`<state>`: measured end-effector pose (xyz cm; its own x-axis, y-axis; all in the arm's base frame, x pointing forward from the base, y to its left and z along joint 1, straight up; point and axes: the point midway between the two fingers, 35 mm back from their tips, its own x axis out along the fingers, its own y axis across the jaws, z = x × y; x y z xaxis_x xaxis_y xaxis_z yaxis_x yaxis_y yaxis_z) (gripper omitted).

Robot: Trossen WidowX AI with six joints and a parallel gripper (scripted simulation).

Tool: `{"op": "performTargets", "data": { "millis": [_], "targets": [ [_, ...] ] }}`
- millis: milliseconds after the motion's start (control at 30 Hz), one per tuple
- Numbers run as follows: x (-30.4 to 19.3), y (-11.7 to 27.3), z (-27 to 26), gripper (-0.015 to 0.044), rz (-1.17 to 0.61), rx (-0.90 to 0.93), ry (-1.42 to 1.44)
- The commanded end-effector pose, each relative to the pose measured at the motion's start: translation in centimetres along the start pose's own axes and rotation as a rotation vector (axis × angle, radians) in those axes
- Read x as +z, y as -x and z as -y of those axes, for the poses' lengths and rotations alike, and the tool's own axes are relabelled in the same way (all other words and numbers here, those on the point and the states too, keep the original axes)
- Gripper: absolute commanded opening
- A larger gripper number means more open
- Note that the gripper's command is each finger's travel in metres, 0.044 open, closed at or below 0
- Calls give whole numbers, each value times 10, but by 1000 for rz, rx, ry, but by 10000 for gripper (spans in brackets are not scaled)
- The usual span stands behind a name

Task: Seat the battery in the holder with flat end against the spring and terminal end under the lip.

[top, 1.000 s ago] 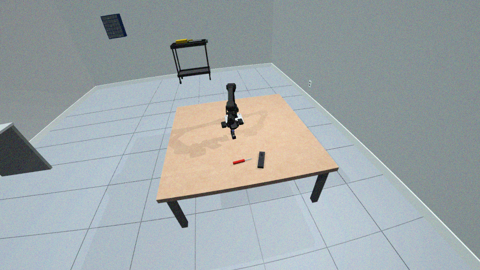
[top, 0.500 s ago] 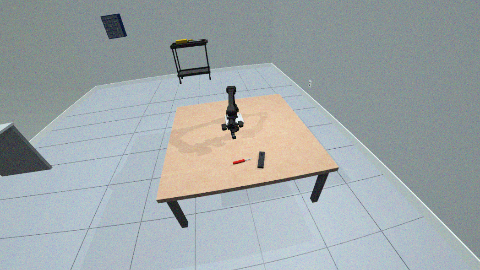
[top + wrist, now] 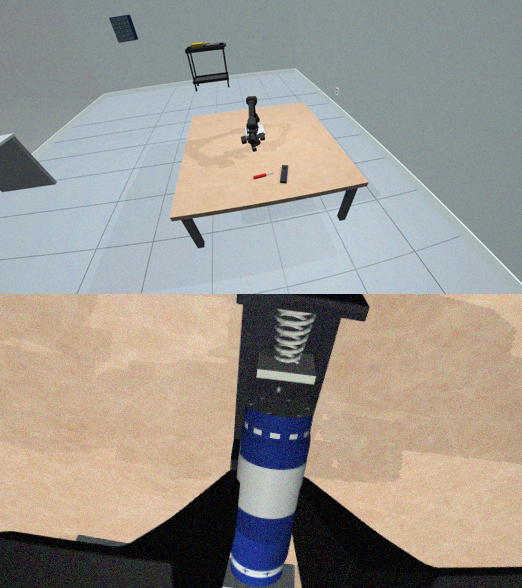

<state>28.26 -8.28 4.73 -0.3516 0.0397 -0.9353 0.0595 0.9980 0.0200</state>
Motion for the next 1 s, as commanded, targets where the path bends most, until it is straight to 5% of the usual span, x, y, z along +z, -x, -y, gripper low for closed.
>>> {"op": "performTargets", "data": {
  "millis": [0, 967],
  "targets": [
    [2, -1, 1, 66, -22, -4, -4],
    [16, -4, 1, 66, -122, 4, -6]
  ]
}}
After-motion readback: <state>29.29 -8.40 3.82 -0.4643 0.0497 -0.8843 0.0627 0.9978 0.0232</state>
